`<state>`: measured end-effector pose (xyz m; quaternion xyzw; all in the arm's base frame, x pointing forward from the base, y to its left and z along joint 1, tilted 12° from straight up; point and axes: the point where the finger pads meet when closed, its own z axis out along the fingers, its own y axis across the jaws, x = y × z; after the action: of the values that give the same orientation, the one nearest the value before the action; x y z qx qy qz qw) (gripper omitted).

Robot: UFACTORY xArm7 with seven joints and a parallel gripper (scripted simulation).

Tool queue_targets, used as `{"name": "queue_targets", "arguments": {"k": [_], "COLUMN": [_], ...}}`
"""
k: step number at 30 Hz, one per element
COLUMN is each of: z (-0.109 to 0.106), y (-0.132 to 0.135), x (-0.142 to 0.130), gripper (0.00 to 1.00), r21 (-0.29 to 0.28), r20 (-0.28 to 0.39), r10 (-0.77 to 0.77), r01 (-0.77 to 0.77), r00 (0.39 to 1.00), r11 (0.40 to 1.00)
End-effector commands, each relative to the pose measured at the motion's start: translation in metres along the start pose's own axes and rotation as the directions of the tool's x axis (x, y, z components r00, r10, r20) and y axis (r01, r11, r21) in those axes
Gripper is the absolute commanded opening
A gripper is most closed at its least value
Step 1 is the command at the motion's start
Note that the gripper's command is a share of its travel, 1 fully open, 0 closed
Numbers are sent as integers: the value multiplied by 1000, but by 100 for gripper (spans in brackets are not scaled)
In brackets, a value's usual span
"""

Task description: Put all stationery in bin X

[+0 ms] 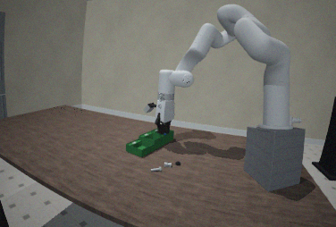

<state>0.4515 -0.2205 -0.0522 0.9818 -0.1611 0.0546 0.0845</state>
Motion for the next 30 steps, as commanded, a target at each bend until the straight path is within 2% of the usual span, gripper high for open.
{"name": "queue_targets", "arguments": {"k": [1,23,30], "z": [-1,-25,-40], "y": [0,0,0], "x": [2,2,2], "gripper": [47,47,47], "r21": [0,0,0], "r20": [-4,-4,-4], "r10": [0,0,0], "r01": [0,0,0], "r00": [1000,1000,1000], "r11": [1000,1000,1000]}}
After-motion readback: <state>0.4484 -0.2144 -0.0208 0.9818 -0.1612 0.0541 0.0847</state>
